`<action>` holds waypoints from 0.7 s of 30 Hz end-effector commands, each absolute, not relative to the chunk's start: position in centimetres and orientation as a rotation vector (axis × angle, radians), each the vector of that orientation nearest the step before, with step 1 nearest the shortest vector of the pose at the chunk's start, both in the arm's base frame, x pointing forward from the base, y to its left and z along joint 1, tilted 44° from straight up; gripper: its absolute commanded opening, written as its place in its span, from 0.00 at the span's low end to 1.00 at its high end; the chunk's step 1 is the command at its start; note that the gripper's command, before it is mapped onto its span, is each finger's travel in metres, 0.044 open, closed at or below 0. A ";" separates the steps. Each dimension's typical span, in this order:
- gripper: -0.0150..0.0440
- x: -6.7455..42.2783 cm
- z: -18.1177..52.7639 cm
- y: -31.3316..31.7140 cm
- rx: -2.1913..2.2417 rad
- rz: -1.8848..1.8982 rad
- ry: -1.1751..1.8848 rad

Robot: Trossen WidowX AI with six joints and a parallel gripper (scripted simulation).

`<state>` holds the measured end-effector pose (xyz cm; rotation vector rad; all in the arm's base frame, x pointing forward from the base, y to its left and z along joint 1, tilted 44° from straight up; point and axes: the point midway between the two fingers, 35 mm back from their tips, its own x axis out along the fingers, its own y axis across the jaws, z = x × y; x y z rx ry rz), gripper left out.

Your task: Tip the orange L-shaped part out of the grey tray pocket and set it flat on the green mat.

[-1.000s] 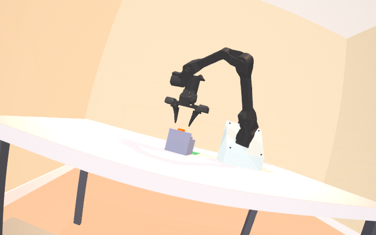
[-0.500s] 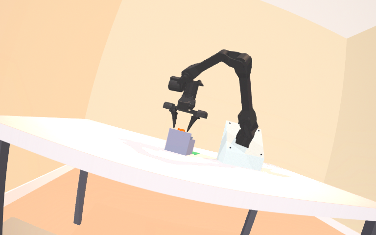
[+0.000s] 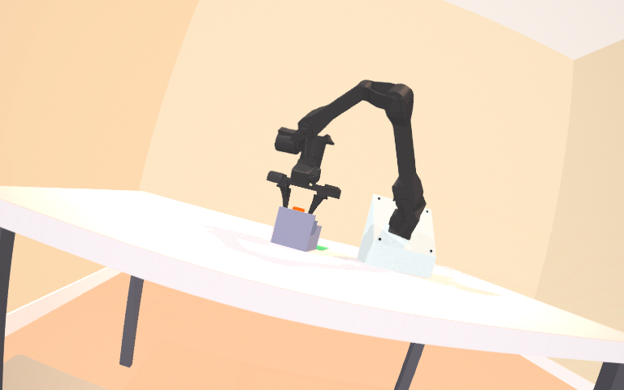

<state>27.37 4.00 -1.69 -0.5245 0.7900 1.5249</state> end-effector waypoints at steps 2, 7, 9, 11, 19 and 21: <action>0.64 27.4 -1.7 4.0 -0.525 1.525 0.790; 0.48 27.4 -1.7 4.0 -0.525 1.525 0.790; 0.46 27.4 -1.7 4.0 -0.525 1.525 0.790; 0.44 27.4 -1.7 4.0 -0.525 1.525 0.790; 0.25 27.4 -1.7 4.0 -0.525 1.525 0.790; 0.25 27.4 -1.7 4.0 -0.525 1.525 0.790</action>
